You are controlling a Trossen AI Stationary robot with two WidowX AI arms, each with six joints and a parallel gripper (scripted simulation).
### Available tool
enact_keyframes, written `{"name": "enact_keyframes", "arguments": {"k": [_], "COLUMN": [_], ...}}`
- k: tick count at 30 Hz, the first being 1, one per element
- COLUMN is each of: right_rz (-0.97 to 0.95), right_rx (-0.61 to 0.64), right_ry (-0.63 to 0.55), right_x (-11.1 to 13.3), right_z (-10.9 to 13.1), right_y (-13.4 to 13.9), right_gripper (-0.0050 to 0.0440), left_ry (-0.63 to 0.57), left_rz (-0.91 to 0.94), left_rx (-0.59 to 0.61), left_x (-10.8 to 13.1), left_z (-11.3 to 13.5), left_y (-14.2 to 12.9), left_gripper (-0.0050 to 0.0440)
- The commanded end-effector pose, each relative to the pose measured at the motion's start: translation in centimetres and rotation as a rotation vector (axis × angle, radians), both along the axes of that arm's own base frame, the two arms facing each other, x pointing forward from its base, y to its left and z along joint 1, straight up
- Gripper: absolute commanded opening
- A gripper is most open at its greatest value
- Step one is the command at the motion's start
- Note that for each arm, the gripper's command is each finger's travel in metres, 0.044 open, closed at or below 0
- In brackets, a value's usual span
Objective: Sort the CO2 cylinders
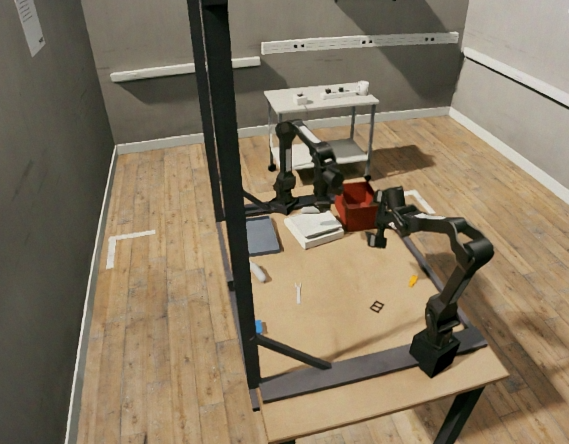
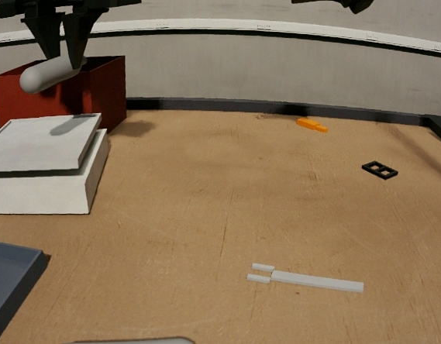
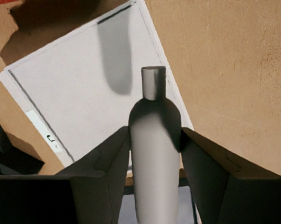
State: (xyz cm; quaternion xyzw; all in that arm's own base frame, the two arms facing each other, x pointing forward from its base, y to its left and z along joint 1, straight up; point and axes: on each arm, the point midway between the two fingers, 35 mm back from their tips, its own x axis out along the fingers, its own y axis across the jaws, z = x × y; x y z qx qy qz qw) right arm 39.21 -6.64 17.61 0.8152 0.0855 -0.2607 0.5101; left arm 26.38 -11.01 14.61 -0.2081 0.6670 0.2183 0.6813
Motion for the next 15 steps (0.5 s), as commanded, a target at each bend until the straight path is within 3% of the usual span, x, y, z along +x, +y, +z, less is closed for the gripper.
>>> {"name": "enact_keyframes", "arguments": {"k": [1, 13, 15], "right_rz": [-0.092, -0.327, -0.327], "right_rx": [0.163, 0.658, 0.658], "right_ry": [-0.059, -0.12, -0.12], "right_x": [2.0, 6.2, 6.2], "right_z": [0.8, -1.3, -1.3], "right_y": [0.5, 2.6, 2.6], "right_gripper": [0.044, 0.044, 0.044], "left_ry": [-0.028, -0.021, -0.021], "left_rz": [0.0, 0.0, 0.0], "left_rx": [-0.012, -0.009, -0.009], "left_x": [-1.7, -4.8, -4.8], "left_z": [0.7, 0.2, 0.2], "left_y": [0.1, 0.5, 0.5], "left_gripper": [-0.005, -0.005, -0.005]}}
